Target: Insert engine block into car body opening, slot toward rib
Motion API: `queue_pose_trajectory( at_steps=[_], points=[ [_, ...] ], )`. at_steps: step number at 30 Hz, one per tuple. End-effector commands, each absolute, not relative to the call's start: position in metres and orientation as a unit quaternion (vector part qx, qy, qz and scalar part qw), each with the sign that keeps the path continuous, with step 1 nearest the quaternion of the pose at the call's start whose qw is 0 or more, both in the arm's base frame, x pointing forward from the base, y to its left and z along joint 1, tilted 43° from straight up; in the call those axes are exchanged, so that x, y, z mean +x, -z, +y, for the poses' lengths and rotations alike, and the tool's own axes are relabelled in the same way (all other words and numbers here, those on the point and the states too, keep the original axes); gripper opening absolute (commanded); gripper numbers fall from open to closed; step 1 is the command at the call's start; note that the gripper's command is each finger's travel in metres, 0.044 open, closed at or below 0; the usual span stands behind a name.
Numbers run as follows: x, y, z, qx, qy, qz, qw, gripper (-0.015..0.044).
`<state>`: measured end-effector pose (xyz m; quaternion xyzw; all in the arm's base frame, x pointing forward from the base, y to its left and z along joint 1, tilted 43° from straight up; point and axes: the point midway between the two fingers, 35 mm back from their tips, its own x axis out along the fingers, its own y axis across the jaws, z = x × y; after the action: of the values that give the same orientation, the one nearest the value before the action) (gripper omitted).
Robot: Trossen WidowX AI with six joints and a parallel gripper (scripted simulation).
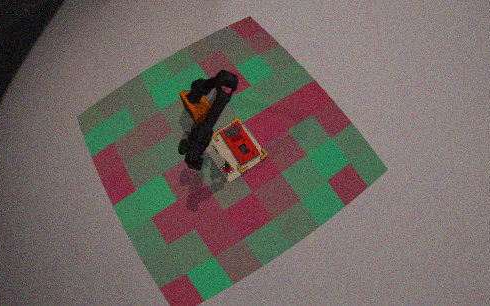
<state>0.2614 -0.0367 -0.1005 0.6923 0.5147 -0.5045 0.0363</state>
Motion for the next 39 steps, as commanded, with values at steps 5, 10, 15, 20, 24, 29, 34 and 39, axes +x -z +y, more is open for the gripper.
queue_pose_trajectory(
  at_steps=[5,10,15,20,24,29,34,39],
  points=[
    [0.264,0.083,-0.052,0.692,0.504,0.515,0.04,0.0],
    [0.264,0.071,-0.062,0.692,0.505,0.515,0.04,0.0],
    [0.263,0.058,-0.071,0.692,0.505,0.515,0.04,0.0],
    [0.262,0.045,-0.081,0.691,0.505,0.515,0.04,0.0],
    [0.261,0.034,-0.088,0.691,0.504,0.516,0.04,0.0],
    [0.26,0.029,-0.09,0.691,0.504,0.517,0.039,0.0],
    [0.26,0.042,-0.079,0.691,0.504,0.517,0.039,0.0],
    [0.26,0.041,-0.08,0.688,0.509,0.516,0.043,0.0]
  ],
)
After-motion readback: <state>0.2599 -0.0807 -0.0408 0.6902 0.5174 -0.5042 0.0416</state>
